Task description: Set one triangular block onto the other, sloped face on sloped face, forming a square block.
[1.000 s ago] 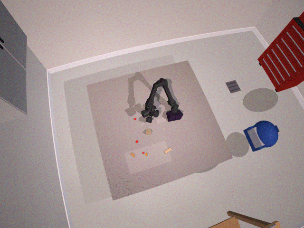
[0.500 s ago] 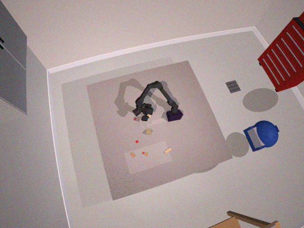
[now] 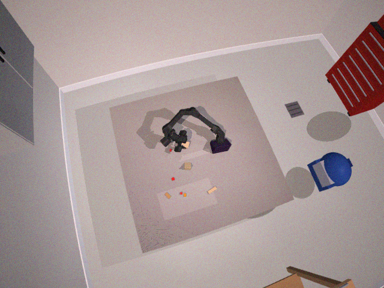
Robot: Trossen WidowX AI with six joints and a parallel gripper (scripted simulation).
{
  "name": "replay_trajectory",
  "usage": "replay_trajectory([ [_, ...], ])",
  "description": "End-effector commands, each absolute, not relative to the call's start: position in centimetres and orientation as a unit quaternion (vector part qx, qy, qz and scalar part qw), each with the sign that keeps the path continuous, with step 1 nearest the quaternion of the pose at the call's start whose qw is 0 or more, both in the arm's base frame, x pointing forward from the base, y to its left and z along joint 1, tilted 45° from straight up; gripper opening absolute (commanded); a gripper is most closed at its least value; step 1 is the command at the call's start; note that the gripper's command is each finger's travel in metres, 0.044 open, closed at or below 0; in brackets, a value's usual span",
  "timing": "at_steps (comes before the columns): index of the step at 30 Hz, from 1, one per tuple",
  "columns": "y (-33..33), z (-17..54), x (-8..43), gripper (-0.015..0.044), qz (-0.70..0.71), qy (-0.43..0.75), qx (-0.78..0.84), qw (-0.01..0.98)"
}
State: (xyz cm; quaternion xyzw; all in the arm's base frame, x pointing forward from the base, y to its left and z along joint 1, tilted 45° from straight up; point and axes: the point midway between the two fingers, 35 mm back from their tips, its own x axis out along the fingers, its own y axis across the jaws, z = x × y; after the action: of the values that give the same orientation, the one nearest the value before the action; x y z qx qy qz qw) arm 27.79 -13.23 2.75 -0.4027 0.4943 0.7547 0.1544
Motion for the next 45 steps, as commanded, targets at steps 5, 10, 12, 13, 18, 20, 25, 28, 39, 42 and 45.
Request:
replay_trajectory([
  [5, -13.9, 3.2, 28.1, 0.0, 0.752, 0.481, -0.382, 0.24],
  [10, -13.6, 3.0, 28.0, 0.0105, 0.753, 0.487, -0.389, 0.21],
  [12, -13.6, 3.0, 28.0, 0.0157, 0.753, 0.487, -0.389, 0.21],
  [13, -13.6, 3.0, 28.0, 0.0184, 0.753, 0.487, -0.389, 0.21],
  [18, -13.6, 3.0, 28.0, 0.0315, 0.753, 0.487, -0.389, 0.21],
  [20, -13.6, 3.0, 28.0, 0.0367, 0.753, 0.487, -0.389, 0.21],
  [25, -13.6, 3.0, 28.0, 0.044, 0.753, 0.487, -0.389, 0.21],
  [28, -13.6, 3.0, 28.0, 0.044, 0.753, 0.487, -0.389, 0.21],
  [39, -7.3, 9.8, 29.2, 0.044, 0.704, 0.463, -0.482, 0.242],
  [42, -6.6, 10.5, 29.1, 0.044, 0.699, 0.459, -0.491, 0.246],
  [45, -6.7, 10.4, 29.2, 0.044, 0.699, 0.459, -0.491, 0.244],
])
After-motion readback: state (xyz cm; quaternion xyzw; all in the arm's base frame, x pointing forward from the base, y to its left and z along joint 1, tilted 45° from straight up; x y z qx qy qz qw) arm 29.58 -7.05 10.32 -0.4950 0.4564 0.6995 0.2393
